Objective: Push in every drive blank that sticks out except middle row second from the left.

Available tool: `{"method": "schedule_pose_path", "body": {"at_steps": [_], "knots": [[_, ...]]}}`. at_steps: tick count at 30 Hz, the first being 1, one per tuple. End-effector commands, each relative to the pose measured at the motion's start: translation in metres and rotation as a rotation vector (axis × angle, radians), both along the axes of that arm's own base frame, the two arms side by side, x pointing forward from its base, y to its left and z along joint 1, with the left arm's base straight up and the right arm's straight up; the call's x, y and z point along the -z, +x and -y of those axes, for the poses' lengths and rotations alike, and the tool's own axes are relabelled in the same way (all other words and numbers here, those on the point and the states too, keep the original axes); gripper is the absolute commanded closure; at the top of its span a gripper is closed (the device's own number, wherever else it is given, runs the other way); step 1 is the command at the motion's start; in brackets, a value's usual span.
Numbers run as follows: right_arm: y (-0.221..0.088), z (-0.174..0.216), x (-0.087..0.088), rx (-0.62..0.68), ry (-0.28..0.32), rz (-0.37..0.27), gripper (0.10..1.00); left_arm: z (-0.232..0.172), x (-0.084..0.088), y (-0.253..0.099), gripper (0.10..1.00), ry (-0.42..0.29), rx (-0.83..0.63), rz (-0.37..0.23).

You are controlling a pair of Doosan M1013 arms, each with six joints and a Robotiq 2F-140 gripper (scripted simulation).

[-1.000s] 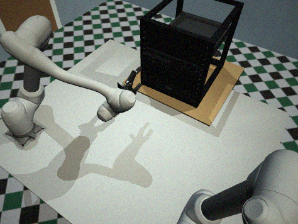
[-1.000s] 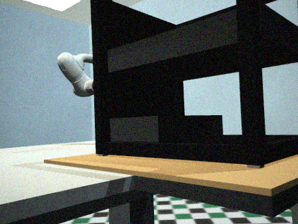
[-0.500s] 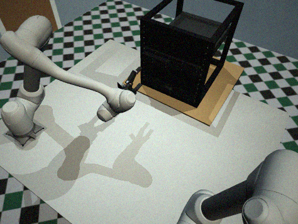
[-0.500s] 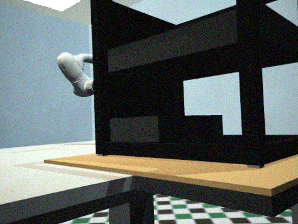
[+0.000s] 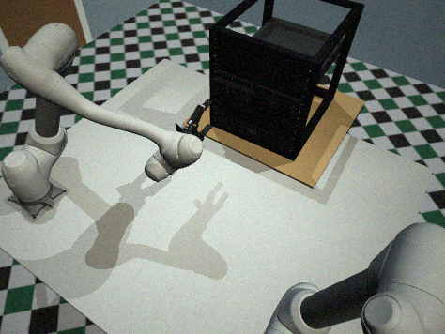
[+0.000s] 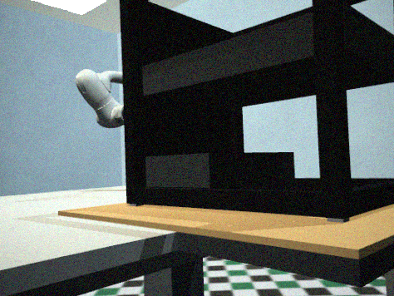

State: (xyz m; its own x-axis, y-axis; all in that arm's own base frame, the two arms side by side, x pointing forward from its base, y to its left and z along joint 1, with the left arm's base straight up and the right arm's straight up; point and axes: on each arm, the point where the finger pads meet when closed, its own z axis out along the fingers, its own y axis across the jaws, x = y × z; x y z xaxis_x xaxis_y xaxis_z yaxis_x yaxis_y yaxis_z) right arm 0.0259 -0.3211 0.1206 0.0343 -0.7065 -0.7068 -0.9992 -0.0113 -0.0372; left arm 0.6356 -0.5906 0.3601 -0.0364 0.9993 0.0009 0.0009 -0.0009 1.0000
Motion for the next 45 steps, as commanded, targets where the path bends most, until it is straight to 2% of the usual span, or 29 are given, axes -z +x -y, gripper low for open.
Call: {"method": "schedule_pose_path", "body": {"at_steps": [1,14,29,45], "knots": [[0.000,0.000,0.000,0.000,-0.001,0.000,0.098,0.000,-0.001,0.000,0.098,-0.001,0.000,0.001],[0.000,0.000,0.000,0.000,-0.001,0.000,0.098,0.001,-0.001,0.003,0.098,-0.001,0.000,0.001],[0.000,0.000,0.000,0.000,-0.001,0.000,0.098,0.031,-0.011,0.062,0.098,-0.001,0.000,0.001],[0.000,0.000,0.000,0.000,-0.001,0.000,0.098,0.032,-0.011,0.063,0.098,-0.001,0.000,0.001]]}}
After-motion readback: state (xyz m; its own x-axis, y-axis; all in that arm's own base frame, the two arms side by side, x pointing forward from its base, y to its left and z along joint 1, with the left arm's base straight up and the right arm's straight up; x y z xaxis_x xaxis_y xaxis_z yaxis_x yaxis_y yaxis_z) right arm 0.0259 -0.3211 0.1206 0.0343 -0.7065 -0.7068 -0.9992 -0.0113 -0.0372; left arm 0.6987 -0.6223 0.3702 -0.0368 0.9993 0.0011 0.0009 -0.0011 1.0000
